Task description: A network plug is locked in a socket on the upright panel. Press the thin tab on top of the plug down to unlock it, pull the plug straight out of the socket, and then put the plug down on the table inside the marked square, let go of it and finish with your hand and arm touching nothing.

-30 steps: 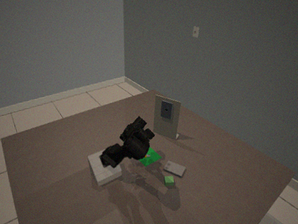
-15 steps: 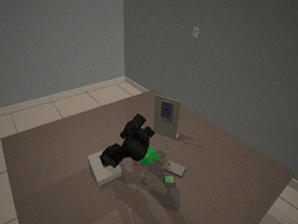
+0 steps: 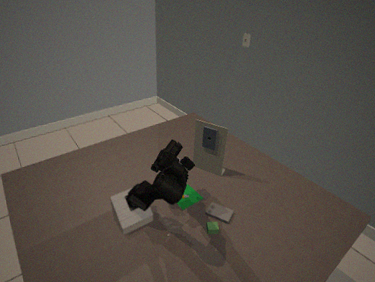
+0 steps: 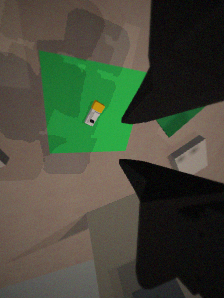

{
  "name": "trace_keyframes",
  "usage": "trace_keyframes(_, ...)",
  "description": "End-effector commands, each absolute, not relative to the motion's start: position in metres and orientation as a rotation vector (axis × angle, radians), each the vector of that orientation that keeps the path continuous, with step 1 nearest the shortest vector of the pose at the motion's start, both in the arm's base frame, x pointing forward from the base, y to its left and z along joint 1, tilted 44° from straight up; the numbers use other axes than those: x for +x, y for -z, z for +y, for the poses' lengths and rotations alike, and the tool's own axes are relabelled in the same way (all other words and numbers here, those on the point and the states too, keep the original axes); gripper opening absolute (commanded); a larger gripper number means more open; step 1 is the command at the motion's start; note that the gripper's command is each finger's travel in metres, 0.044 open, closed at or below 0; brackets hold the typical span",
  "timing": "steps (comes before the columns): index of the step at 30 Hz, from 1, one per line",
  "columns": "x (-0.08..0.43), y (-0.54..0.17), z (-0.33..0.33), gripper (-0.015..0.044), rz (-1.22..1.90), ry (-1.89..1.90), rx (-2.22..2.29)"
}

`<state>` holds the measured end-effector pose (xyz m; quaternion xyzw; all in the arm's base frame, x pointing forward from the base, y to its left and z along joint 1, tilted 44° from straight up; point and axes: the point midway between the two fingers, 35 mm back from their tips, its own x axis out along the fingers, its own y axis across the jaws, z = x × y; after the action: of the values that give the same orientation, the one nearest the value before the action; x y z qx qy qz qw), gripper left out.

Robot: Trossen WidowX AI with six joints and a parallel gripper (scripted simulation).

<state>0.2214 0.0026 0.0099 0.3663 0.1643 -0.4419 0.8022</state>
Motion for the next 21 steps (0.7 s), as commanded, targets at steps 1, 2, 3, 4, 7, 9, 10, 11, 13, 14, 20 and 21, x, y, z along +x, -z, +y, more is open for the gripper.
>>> trace_keyframes(1,0.223,-0.015,0.006,0.0156,0.344,0.943,0.791)
trace_keyframes(2,0.223,-0.015,0.007,0.0156,0.344,0.943,0.791)
trace_keyframes(3,0.222,-0.016,0.008,0.0156,0.344,0.943,0.791)
trace_keyframes(4,0.222,-0.017,0.008,0.0156,0.344,0.943,0.791)
trace_keyframes(7,0.222,-0.019,0.01,0.0156,0.344,0.943,0.791)
trace_keyframes(9,0.222,-0.021,0.011,0.0156,0.343,0.943,0.79)
trace_keyframes(10,0.222,-0.021,0.012,0.0156,0.343,0.943,0.79)
trace_keyframes(11,0.222,-0.022,0.013,0.0156,0.343,0.943,0.79)
trace_keyframes(13,0.221,-0.024,0.014,0.0156,0.343,0.943,0.79)
trace_keyframes(14,0.221,-0.025,0.015,0.0156,0.342,0.943,0.79)
trace_keyframes(20,0.22,-0.03,0.018,0.0156,0.341,0.942,0.789)
trace_keyframes(21,0.22,-0.031,0.019,0.0156,0.34,0.942,0.789)
